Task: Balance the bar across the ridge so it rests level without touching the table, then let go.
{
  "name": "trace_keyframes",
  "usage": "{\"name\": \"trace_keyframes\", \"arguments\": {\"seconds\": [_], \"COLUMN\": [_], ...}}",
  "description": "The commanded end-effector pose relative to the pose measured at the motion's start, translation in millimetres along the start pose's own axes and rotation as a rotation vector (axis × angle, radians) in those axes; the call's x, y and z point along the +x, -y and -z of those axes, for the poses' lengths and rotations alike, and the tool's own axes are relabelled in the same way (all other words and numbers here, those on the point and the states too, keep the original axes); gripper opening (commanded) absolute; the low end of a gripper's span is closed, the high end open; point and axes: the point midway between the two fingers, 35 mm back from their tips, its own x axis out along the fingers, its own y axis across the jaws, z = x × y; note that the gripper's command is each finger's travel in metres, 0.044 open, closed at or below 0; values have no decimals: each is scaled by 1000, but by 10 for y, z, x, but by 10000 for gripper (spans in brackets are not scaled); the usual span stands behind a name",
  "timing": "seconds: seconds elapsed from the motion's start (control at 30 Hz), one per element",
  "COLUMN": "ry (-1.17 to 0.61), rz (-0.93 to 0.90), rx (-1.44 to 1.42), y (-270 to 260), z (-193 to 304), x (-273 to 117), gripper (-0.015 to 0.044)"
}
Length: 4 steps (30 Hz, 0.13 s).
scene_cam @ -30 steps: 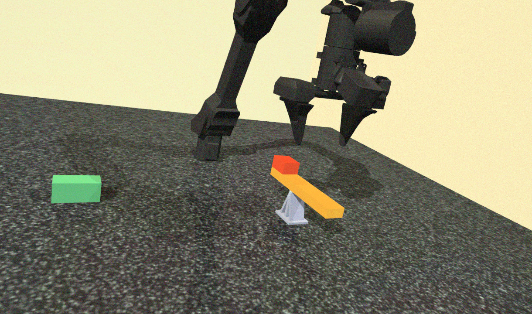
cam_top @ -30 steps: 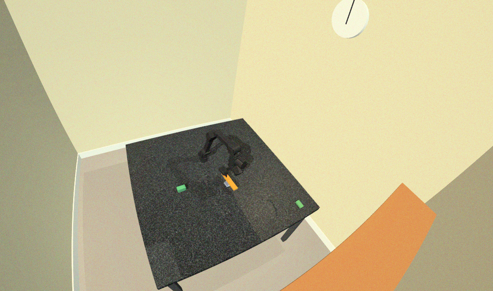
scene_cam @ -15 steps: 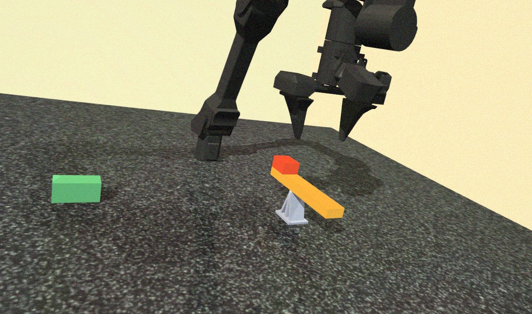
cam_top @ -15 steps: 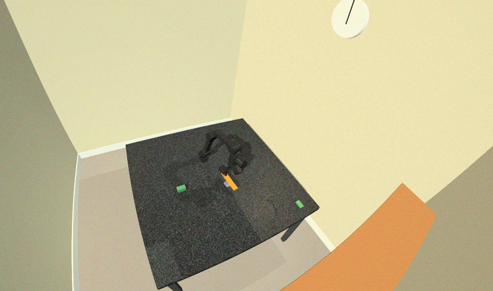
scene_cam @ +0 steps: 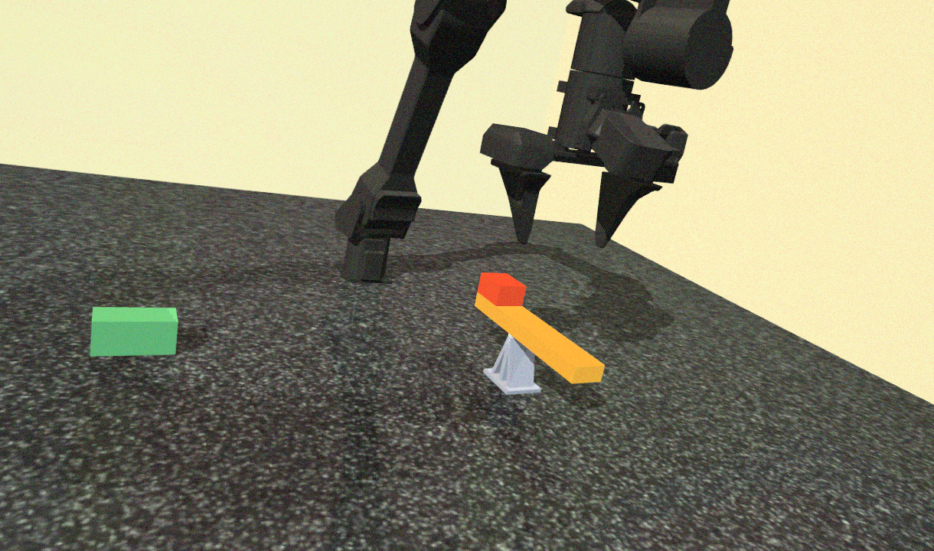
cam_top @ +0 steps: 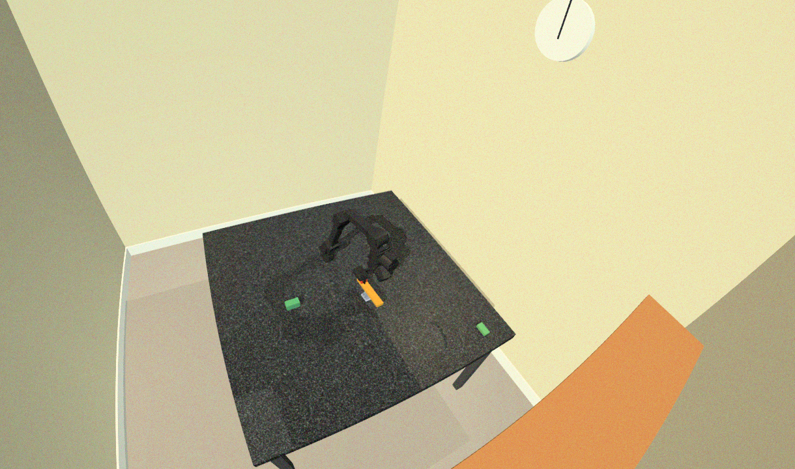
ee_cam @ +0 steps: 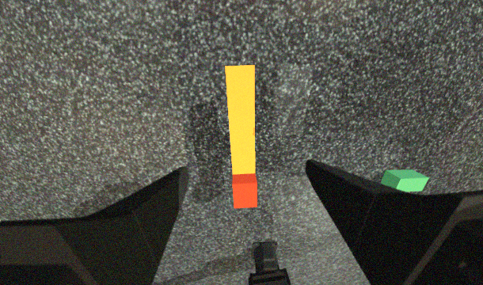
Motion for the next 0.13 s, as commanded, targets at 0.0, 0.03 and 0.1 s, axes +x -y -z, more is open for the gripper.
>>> {"name": "trace_keyframes", "arguments": {"seconds": [0.0,0.03,0.1], "ry": [-1,-1,-1], "rz": [0,0,0], "rx": [0,0,0], "y": [0,0,0], "z": [2,2,2], "x": [-2,-2,-2], "gripper": [440,440,440]}}
